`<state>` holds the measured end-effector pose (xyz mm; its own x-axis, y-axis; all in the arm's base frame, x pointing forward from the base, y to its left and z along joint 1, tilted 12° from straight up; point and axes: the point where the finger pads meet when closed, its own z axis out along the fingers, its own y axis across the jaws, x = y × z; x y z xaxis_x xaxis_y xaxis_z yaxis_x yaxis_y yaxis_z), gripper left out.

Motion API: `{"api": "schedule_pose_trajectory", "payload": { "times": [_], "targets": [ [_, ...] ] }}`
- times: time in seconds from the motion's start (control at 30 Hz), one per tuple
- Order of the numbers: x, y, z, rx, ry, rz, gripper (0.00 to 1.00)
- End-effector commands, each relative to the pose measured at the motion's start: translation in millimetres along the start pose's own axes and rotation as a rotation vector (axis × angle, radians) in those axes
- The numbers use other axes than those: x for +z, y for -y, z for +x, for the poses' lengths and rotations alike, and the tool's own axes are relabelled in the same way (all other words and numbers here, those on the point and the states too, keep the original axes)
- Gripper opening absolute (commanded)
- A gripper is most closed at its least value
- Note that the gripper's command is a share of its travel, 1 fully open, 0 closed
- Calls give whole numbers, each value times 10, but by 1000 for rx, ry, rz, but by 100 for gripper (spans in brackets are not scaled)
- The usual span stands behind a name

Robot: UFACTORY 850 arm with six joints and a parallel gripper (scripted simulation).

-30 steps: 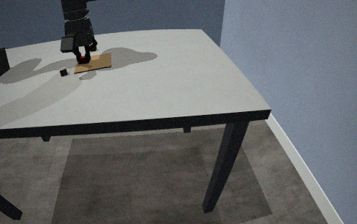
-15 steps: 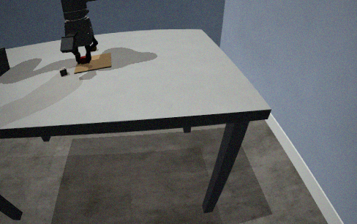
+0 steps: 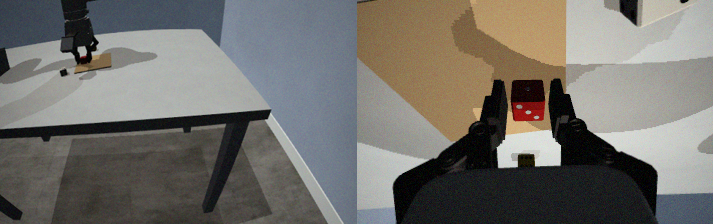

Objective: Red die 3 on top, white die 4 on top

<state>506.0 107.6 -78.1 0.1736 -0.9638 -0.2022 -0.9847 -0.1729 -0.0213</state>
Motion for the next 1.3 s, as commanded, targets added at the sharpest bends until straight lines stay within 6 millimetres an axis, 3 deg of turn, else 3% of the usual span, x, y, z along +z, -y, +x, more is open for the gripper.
{"api": "schedule_pose_trajectory", "payload": {
  "times": [0.0, 0.4, 0.77, 1.03, 1.07, 1.27],
  "targets": [
    [-13, 10, 0, 0, 0, 2, 42],
    [-317, 9, 0, 0, 0, 2, 42],
    [-844, 8, 0, 0, 0, 2, 42],
    [-906, 8, 0, 0, 0, 2, 42],
    [-906, 8, 0, 0, 0, 2, 100],
    [-906, 8, 0, 0, 0, 2, 100]
  ]
}}
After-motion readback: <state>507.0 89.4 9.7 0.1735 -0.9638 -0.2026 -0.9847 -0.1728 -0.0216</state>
